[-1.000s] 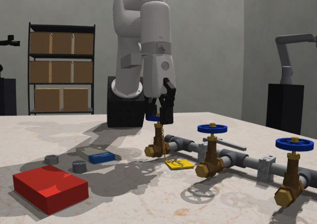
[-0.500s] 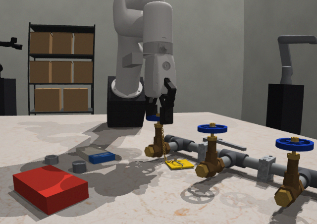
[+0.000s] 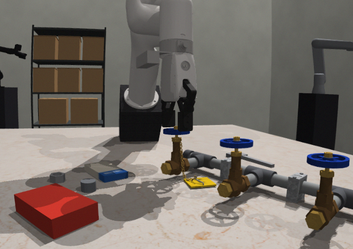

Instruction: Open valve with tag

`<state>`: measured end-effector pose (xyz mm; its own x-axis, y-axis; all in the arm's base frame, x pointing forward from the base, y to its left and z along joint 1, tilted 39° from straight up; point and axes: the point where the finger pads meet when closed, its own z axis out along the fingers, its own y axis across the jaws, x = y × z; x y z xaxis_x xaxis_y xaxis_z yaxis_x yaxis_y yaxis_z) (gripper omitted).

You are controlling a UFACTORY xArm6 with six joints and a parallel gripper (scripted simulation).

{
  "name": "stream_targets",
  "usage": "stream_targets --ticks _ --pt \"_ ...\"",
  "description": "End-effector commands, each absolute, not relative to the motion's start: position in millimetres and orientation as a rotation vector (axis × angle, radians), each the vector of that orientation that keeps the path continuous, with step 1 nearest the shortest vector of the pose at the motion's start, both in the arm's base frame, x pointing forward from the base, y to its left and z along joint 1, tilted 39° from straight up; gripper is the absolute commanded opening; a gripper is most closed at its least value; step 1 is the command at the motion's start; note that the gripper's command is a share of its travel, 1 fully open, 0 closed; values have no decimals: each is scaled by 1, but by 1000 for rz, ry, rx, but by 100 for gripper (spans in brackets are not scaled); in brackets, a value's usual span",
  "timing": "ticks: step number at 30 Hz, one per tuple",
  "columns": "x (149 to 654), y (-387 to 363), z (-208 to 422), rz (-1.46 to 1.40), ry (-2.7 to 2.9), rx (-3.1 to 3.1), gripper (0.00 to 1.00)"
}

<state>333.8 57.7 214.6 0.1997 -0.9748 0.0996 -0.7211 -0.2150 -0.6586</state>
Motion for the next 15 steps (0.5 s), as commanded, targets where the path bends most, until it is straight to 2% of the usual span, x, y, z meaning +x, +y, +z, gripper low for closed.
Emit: stream_targets --ticks 1,15 --pt "330 57 220 -711 1575 -2006 100" --pt "308 54 243 -706 1573 -2006 100"
